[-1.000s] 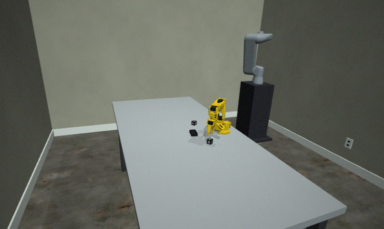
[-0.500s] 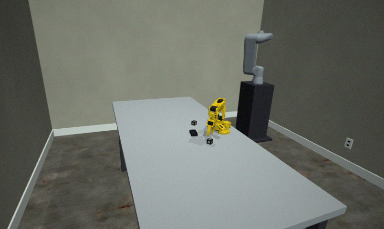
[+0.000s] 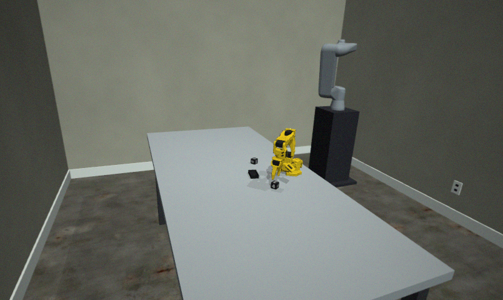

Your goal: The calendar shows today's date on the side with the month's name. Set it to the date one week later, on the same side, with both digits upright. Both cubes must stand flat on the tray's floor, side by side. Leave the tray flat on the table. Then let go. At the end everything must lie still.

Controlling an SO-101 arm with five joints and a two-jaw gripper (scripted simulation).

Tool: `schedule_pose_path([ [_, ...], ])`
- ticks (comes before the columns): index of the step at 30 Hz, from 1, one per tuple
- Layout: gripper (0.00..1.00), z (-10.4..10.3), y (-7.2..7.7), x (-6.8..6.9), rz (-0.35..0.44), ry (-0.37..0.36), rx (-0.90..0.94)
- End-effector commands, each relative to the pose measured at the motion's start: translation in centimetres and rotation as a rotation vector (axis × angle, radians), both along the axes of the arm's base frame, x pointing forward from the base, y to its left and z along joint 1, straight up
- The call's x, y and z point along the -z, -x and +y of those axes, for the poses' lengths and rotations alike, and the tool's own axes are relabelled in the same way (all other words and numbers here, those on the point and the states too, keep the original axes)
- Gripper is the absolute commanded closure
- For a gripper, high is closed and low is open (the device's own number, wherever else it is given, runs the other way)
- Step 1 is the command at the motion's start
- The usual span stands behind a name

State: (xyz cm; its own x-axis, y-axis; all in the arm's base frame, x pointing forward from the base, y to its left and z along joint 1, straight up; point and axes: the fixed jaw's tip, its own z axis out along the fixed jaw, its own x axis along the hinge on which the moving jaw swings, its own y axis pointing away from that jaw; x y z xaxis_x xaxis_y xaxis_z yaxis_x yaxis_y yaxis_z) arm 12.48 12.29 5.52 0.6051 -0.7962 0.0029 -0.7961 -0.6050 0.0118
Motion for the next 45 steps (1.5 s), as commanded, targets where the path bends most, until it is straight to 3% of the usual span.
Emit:
schedule_pose_path([
  [1, 0.65, 0.5, -0.3, -0.4, -0.028, -0.029, 0.000],
  [25, 0.65, 0.6, -0.4, 0.5, -0.028, -0.029, 0.000],
  [45, 0.65, 0.6, -0.4, 3.2, -0.028, -0.029, 0.000],
])
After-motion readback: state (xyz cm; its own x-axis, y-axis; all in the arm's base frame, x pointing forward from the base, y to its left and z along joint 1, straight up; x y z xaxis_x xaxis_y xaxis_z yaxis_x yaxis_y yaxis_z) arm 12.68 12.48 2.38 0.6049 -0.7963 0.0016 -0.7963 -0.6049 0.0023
